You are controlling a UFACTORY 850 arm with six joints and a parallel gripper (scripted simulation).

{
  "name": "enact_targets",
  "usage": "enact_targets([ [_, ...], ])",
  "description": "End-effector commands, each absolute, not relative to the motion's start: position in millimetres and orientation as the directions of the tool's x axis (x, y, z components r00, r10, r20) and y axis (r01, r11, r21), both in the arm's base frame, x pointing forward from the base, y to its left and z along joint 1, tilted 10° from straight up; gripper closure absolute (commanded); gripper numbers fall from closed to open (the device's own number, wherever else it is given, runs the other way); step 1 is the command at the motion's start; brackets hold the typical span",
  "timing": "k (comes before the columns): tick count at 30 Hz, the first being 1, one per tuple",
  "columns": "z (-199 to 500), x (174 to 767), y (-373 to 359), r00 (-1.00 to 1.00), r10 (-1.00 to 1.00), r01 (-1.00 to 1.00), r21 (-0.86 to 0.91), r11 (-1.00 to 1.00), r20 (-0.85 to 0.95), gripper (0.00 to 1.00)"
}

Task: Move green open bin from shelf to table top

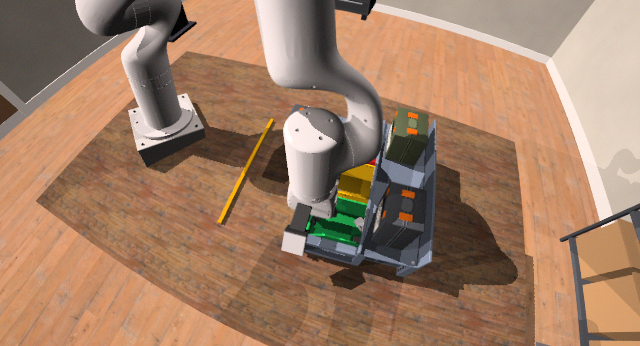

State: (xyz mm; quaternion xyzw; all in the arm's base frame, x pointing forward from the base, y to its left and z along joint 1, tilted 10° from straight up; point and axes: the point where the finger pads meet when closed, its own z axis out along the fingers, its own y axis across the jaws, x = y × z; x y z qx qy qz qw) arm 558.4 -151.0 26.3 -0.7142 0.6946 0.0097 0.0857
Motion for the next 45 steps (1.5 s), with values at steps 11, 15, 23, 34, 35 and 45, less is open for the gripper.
enact_targets([
  [11, 27.2, 559.2, -151.4, 0.035, -0.991, -0.994, -0.111, -0.020, -0.132, 1.00],
  [15, 27.2, 559.2, -151.4, 0.035, -0.991, -0.994, -0.111, -0.020, -0.132, 1.00],
  [23, 27.2, 559.2, -151.4, 0.035, -0.991, -0.994, -0.111, -0.020, -0.132, 1.00],
  [34, 27.2, 559.2, -151.4, 0.035, -0.991, -0.994, -0.111, -0.020, -0.132, 1.00],
  [35, 27.2, 559.2, -151.4, 0.035, -0.991, -0.994, -0.111, -0.020, -0.132, 1.00],
  [45, 31.9, 558.7, -152.0, 0.035, -0.991, -0.994, -0.111, -0.020, -0.132, 1.00],
])
